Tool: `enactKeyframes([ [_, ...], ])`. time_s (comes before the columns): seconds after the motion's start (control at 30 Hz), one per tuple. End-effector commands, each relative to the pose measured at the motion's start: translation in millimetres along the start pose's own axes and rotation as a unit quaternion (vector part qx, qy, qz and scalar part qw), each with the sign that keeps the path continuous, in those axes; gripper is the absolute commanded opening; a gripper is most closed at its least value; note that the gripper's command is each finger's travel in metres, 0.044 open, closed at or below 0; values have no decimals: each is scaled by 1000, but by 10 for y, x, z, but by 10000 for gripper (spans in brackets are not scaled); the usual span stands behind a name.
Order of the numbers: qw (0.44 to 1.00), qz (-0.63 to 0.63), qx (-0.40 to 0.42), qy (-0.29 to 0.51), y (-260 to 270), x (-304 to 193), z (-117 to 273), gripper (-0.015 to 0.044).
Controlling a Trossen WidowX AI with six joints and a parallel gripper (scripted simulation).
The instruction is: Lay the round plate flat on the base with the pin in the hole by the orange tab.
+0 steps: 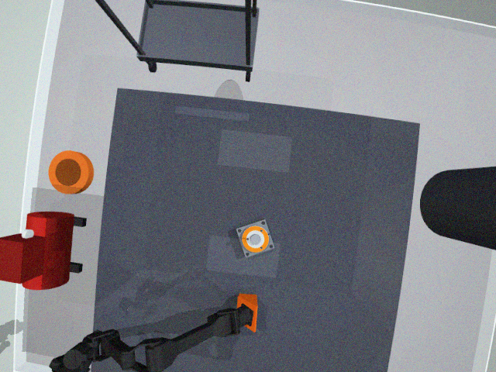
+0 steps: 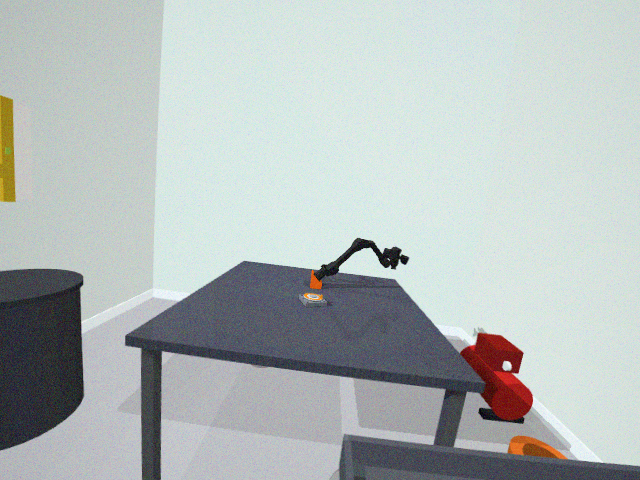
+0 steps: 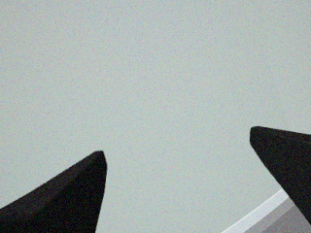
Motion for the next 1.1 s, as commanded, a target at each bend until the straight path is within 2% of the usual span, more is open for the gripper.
enactKeyframes([
  [0.0, 1000, 1, -3, 3, -14, -4, 21, 374],
  [0.23, 983, 8, -123, 133, -453, -165, 801, 190],
  [0.3, 979, 7, -140, 149, -499, -185, 906, 137],
  [0.47, 936, 1, -247, 250, -725, -238, 1648, 6],
  [0.57, 918, -5, -281, 282, -763, -229, 1908, 0],
  [0.77, 838, -35, -393, 376, -746, -88, 2814, 0],
  [0.83, 826, -41, -408, 387, -727, -77, 2938, 0],
  [0.93, 773, -54, -466, 427, -614, 81, 3405, 0],
  [1.07, 723, -74, -514, 455, -458, 209, 3802, 0],
])
Point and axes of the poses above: the point midway between the two fingers, 35 mm back from their tips, its own z axis back along the fingers, its own y axis across the jaws, x = y × z, the point moved 9 cm from there along z, back along the fingers, and after that the axes turned 9 degrees about z, right-handed, at the moved point
